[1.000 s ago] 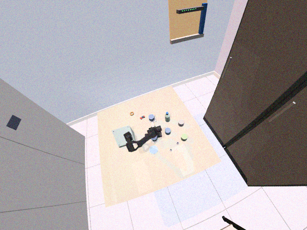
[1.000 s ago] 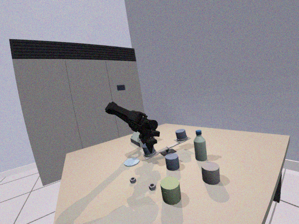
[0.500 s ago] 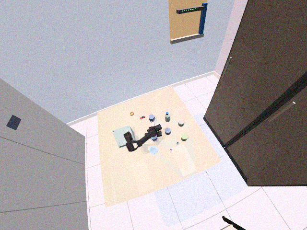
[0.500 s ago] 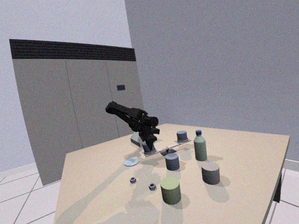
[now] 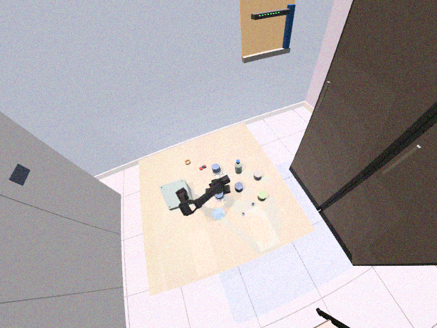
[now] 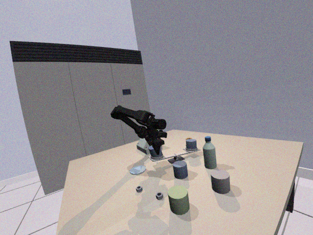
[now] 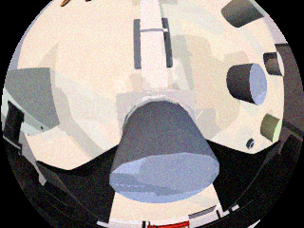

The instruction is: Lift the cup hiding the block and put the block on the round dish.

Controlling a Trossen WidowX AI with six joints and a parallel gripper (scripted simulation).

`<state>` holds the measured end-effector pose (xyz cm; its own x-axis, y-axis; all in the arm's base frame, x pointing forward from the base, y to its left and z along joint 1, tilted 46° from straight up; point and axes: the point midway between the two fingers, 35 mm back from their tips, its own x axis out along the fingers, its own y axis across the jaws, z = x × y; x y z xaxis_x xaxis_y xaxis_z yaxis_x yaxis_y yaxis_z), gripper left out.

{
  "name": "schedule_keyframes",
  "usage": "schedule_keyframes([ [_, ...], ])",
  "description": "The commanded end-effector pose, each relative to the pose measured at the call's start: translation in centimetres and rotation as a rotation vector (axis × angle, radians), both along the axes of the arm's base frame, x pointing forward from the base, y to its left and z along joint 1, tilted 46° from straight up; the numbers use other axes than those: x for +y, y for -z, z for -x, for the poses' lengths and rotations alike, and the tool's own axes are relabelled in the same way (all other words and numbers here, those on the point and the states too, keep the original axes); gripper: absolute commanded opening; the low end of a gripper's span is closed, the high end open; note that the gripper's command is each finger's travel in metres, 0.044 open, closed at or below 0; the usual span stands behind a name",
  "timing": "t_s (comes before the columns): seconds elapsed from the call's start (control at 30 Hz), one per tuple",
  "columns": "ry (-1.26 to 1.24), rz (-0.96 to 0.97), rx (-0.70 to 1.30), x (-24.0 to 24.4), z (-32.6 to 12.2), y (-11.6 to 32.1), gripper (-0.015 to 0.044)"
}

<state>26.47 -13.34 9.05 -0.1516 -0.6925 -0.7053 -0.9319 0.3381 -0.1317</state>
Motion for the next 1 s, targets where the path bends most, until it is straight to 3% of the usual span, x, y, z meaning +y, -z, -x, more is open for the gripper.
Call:
schedule_keyframes([
  [0.0,-0.002,0.002,-0.016,0.4,-0.5,-0.5,0.0],
  [0.97,-0.002,0.0,-0.015,3.0,-1.0,-3.1,0.0],
])
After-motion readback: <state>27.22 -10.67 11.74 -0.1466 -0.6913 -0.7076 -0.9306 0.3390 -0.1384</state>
